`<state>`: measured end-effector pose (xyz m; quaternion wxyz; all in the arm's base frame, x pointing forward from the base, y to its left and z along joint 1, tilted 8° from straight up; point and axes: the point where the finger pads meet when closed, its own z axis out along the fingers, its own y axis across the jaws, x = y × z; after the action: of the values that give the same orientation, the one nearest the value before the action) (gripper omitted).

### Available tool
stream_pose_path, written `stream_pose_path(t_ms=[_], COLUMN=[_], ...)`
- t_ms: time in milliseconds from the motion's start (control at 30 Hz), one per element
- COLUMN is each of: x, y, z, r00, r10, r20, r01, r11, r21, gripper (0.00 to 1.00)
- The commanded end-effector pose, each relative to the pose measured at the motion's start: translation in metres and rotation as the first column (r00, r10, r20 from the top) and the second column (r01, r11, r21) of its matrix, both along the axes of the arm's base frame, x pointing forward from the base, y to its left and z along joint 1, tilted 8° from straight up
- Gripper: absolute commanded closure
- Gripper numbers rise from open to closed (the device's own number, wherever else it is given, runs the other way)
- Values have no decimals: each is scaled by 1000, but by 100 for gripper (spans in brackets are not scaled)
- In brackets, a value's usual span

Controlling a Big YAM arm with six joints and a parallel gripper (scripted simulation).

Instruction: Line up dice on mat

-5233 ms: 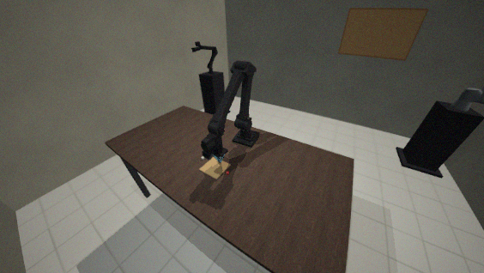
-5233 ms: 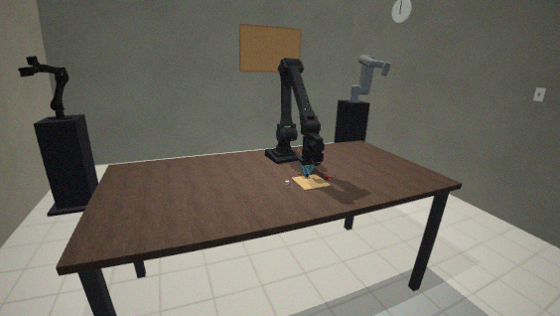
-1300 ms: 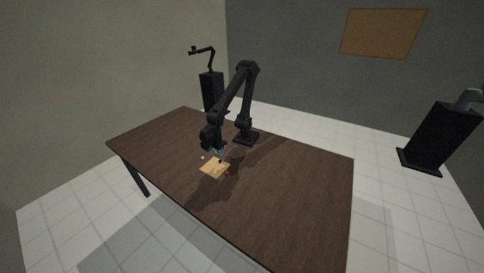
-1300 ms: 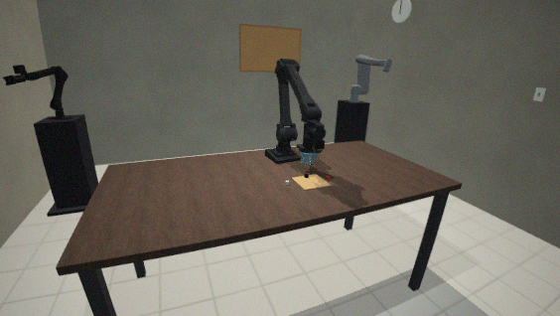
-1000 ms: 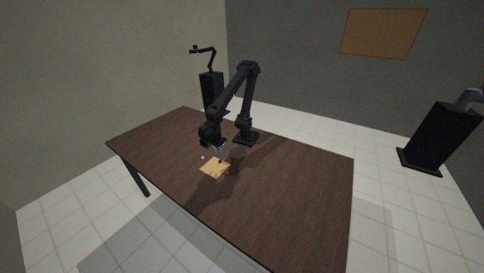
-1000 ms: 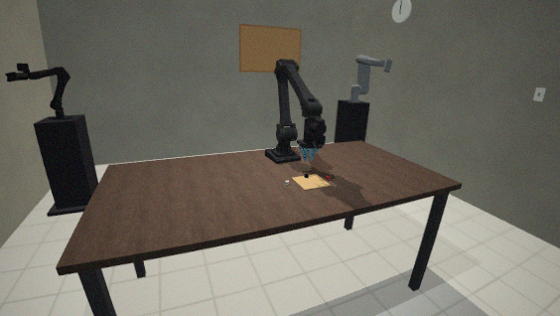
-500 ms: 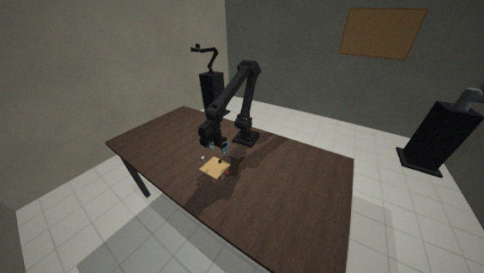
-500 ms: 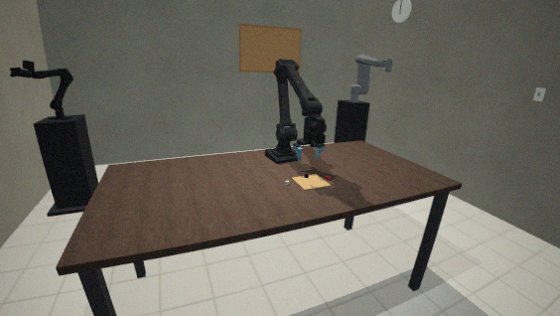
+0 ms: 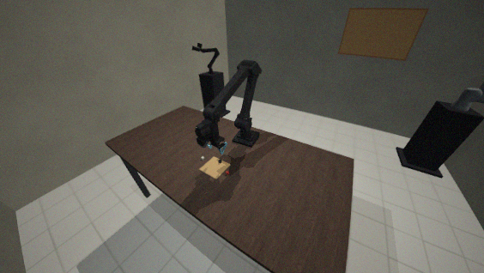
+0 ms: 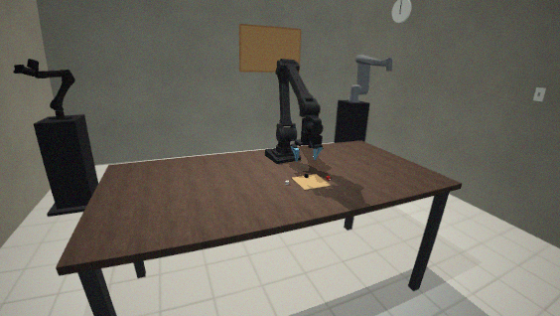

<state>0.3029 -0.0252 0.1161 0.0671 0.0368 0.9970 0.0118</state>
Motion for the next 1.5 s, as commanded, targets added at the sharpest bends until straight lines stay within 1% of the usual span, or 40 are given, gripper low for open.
stream_pose_path(t_ms=[0, 100, 133, 200, 233, 267, 300, 333, 367, 433, 467, 567, 667, 1467], x=[44, 52, 52, 53, 53, 33, 32, 43, 46, 46, 43, 42, 45, 44], y=[-53, -107, -117, -122, -112, -104, -103, -108, -109, -109, -118, -118, -111, -113], z=[16, 7, 5, 4, 3, -6, -6, 5, 7, 7, 2, 1, 1, 0], r00=[991, 968, 962, 957, 964, 965, 965, 964, 963, 963, 957, 957, 963, 961], r10=[-120, -243, -264, -285, -263, -263, -263, -263, -263, -263, -285, -286, -266, -272], r20=[66, 62, 61, 61, 47, 20, 18, 48, 59, 59, 48, 44, 44, 42], r01=[120, 243, 263, 284, 262, 262, 262, 262, 262, 262, 285, 285, 265, 271], r11=[993, 970, 964, 959, 965, 965, 964, 965, 965, 965, 958, 958, 964, 962], r21=[2, 19, 21, 25, 27, 30, 31, 27, 23, 23, 23, 23, 23, 24], gripper=[0, 0, 0, 0, 70, 70, 70, 70, 70, 70, 70, 70, 70, 70])
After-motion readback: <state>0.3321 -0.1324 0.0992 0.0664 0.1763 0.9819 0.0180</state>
